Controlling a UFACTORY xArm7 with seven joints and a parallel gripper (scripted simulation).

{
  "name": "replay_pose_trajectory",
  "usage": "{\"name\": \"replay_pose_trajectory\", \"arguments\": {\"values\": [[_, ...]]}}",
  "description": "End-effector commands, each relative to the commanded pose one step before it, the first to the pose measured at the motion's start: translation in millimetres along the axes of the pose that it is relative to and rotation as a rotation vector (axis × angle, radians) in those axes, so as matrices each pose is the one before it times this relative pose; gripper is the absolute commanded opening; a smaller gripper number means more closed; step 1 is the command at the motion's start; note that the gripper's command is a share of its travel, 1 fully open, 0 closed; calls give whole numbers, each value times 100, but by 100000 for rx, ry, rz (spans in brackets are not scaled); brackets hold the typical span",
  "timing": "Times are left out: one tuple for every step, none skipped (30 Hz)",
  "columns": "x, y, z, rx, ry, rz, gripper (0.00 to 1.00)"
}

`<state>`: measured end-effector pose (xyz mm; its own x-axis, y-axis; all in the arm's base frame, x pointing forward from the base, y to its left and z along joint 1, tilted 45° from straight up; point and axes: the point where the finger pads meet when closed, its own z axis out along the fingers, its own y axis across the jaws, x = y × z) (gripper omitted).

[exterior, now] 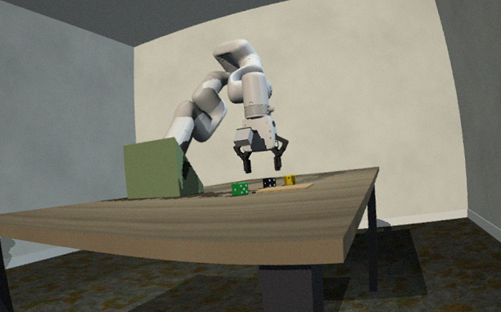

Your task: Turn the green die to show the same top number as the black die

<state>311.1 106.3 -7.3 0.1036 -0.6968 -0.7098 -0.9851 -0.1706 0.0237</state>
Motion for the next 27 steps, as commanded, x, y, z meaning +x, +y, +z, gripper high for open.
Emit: {"name": "replay_pose_trajectory", "arguments": {"values": [[77,-116,-135,369,172,39,100],[0,0,0,0,0,0,100],[0,0,0,0,0,0,100],[-5,-3,0,0,0,0,100],[-31,-20,0,0,0,0,100],[-77,-49,0,0,0,0,100],[-136,-86,0,0,0,0,100],[-204,-128,0,0,0,0,100],[-273,-173,0,0,0,0,100],[-341,-216,0,0,0,0,100],[-404,-255,0,0,0,0,100],[-458,-289,0,0,0,0,100],[-500,-316,0,0,0,0,100],[-530,-335,0,0,0,0,100],[-545,-345,0,0,0,0,100],[-546,-345,0,0,0,0,100],[-532,-335,0,0,0,0,100],[-502,-318,0,0,0,0,100],[0,0,0,0,0,0,100],[0,0,0,0,0,0,100],[-460,-291,0,0,0,0,100],[-407,-257,0,0,0,0,100],[-344,-217,0,0,0,0,100],[-276,-174,0,0,0,0,100],[-205,-130,0,0,0,0,100],[-138,-87,0,0,0,0,100],[-78,-49,0,0,0,0,100]]}}
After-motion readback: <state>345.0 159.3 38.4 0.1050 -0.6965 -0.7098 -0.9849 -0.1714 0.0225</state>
